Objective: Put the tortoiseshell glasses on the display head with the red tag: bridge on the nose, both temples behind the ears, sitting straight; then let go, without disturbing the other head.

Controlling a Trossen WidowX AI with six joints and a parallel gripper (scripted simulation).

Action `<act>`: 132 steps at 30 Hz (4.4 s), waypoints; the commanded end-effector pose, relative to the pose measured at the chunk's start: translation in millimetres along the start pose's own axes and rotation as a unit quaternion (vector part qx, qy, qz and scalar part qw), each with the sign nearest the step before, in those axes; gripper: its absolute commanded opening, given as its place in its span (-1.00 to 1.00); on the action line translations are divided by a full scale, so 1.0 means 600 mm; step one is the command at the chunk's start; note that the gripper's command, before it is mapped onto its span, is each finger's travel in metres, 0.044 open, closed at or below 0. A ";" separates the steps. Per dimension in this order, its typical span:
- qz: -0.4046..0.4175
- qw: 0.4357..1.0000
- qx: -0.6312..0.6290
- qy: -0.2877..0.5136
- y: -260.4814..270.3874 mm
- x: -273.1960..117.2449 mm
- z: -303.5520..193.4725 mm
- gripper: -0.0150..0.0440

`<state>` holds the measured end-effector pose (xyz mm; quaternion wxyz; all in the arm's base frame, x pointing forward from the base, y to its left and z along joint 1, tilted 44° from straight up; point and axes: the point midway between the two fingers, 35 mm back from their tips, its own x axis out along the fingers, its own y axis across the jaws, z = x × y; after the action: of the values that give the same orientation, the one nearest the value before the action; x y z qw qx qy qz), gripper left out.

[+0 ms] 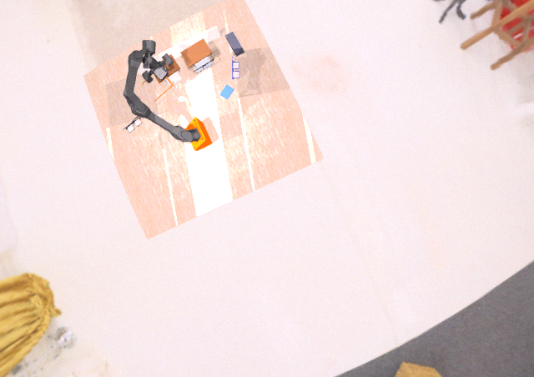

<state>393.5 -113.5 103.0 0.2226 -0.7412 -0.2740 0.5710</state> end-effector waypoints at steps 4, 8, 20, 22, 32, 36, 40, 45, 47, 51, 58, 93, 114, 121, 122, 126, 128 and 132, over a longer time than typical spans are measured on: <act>-0.007 0.996 0.090 0.008 0.068 -0.019 0.050 -0.49; -0.013 0.990 0.142 0.017 0.105 -0.031 0.081 -0.49; -0.043 0.955 0.291 0.047 0.194 -0.061 0.189 -0.49; -0.049 0.946 0.315 0.053 0.206 -0.065 0.208 -0.49; -0.087 0.897 0.427 0.082 0.252 -0.078 0.307 -0.49; -0.104 0.873 0.468 0.094 0.265 -0.080 0.346 -0.49; -0.123 0.847 0.507 0.106 0.274 -0.081 0.385 -0.49; -0.149 0.811 0.552 0.121 0.281 -0.079 0.433 -0.49; -0.160 0.796 0.569 0.127 0.283 -0.078 0.451 -0.49; -0.182 0.765 0.601 0.140 0.284 -0.074 0.487 -0.49; -0.186 0.758 0.607 0.149 0.286 -0.077 0.497 -0.49; -0.164 0.821 0.524 0.156 0.280 -0.073 0.485 -0.49; -0.083 0.972 0.148 0.162 0.254 -0.055 0.441 -0.49; -0.060 0.986 0.011 0.156 0.245 -0.049 0.428 -0.49; -0.057 0.986 -0.008 0.155 0.244 -0.048 0.426 -0.49; -0.046 0.984 -0.087 0.151 0.238 -0.044 0.418 -0.49; -0.040 0.980 -0.126 0.148 0.235 -0.042 0.415 -0.49; -0.030 0.968 -0.204 0.142 0.230 -0.038 0.408 -0.49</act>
<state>171.3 -231.0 -31.5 0.1627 -0.8333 -0.3503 0.3955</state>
